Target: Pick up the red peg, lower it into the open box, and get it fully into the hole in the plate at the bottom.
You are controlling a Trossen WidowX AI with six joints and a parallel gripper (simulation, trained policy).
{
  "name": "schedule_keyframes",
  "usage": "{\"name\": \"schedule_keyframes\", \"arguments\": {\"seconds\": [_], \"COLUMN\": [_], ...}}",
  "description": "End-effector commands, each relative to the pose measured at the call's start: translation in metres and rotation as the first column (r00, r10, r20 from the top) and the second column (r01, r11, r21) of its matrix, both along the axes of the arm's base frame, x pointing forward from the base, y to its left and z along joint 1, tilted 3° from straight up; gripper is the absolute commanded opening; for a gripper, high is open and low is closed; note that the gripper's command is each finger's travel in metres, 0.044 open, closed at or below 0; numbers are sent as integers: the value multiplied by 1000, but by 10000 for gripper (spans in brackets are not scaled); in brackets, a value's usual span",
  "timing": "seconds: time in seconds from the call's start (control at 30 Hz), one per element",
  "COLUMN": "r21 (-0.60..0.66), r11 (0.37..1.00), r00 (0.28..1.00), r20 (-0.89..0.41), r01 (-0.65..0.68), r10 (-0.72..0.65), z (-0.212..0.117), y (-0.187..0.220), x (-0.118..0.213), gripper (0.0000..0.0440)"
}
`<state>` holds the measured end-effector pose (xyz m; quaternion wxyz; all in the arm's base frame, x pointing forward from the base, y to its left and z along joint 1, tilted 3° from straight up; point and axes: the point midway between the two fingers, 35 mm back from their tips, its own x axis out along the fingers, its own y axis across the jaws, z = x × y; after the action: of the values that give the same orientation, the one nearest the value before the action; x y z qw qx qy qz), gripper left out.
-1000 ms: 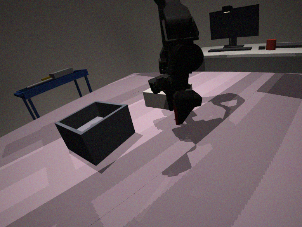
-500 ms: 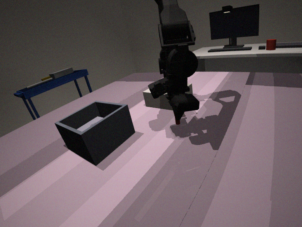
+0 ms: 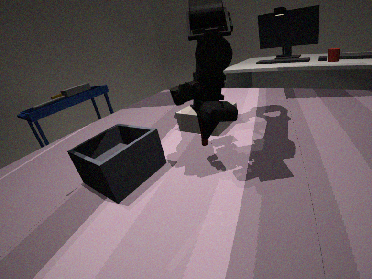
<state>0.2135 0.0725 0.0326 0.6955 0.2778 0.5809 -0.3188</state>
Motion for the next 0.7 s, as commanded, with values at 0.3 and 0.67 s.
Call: {"name": "schedule_keyframes", "arguments": {"seconds": [0.3,0.67], "r21": [-86,-124], "r11": [995,992], "r00": [995,994], "r20": [82,102], "r01": [-48,-17], "r10": [55,30], "z": [51,73], "y": [-26,-63], "x": [32,56], "gripper": [0,0]}}
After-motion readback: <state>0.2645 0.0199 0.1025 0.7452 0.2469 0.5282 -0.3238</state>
